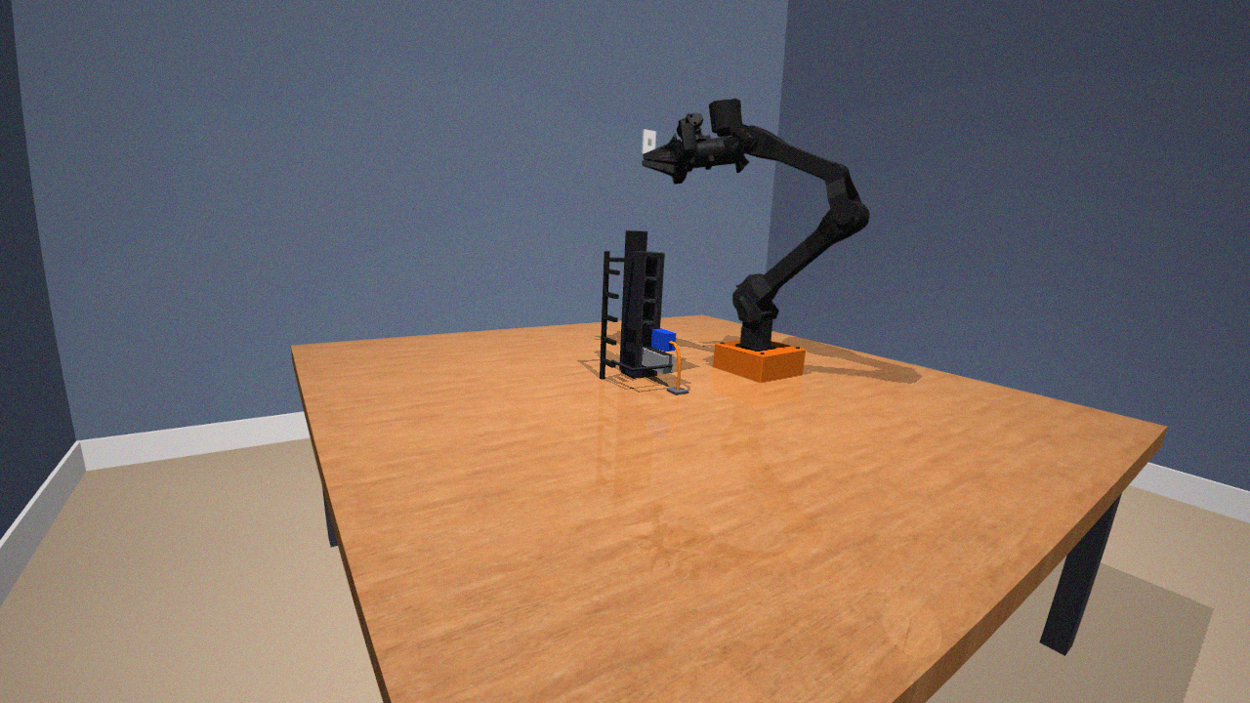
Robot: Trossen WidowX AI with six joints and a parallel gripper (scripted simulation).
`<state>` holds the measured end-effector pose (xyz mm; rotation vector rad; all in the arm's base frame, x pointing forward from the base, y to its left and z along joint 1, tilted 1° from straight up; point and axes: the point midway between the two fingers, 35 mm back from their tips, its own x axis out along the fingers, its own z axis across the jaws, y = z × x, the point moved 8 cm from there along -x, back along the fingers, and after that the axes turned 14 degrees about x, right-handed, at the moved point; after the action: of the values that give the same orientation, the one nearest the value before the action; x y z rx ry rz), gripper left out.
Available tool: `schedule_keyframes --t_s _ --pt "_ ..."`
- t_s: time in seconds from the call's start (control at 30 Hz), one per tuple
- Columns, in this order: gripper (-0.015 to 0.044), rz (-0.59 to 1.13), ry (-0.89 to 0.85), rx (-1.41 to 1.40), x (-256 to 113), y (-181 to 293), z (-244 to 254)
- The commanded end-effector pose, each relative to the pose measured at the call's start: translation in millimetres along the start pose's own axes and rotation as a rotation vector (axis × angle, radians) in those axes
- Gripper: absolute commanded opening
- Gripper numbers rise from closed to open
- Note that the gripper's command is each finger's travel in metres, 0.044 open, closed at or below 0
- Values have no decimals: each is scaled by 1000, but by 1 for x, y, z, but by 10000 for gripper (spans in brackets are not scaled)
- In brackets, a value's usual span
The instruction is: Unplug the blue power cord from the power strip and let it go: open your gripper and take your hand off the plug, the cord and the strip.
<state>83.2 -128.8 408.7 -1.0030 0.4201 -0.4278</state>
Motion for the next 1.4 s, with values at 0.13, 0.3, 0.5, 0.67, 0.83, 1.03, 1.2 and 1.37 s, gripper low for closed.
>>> schedule_keyframes --t_s 0.13,0.3,0.5,0.67,0.83,1.03,1.2,1.37 --pt "160 167 -61 -141 40 19 2" --pt "160 284 -117 -263 66 38 10" --pt "160 422 -200 -435 94 68 27" --pt "160 531 -289 -604 110 98 45" --pt "160 630 -392 -791 121 132 66" --pt "160 744 -538 -1042 124 177 91" --pt "160 834 -634 -1215 120 208 101" --pt "160 1025 -781 -1483 110 255 101"
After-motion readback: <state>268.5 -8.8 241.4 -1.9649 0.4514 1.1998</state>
